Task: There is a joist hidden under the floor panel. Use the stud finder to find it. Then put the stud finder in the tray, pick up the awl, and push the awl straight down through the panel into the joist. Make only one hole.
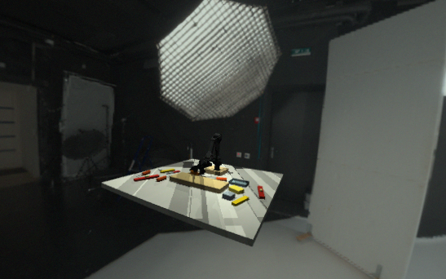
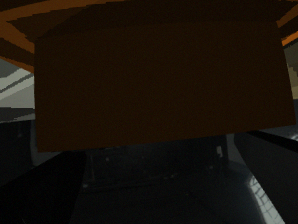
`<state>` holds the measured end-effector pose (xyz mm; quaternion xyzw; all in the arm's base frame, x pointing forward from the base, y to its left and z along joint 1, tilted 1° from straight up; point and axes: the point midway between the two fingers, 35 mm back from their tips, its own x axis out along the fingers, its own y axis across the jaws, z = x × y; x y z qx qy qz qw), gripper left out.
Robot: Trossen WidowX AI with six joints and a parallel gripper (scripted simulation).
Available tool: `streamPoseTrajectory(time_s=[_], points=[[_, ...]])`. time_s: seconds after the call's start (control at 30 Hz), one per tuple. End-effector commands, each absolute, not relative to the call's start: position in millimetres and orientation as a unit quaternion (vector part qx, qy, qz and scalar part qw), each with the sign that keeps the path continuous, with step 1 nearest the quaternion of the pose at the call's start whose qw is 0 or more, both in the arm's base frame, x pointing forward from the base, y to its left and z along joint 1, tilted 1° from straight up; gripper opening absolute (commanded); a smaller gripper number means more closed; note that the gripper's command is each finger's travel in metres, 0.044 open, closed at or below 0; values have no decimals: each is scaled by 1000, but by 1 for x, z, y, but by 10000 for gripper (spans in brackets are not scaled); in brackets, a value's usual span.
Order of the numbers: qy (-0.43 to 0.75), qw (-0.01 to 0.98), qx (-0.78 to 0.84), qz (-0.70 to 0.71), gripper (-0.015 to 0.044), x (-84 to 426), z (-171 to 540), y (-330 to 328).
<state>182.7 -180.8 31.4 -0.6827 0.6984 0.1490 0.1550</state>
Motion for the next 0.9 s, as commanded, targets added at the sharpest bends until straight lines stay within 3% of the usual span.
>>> streamPoseTrajectory(time_s=[0.0, 0.87], points=[[698, 155, -683, 149, 440, 183, 31, -181], [698, 158, -682, 151, 440, 184, 36, -166]])
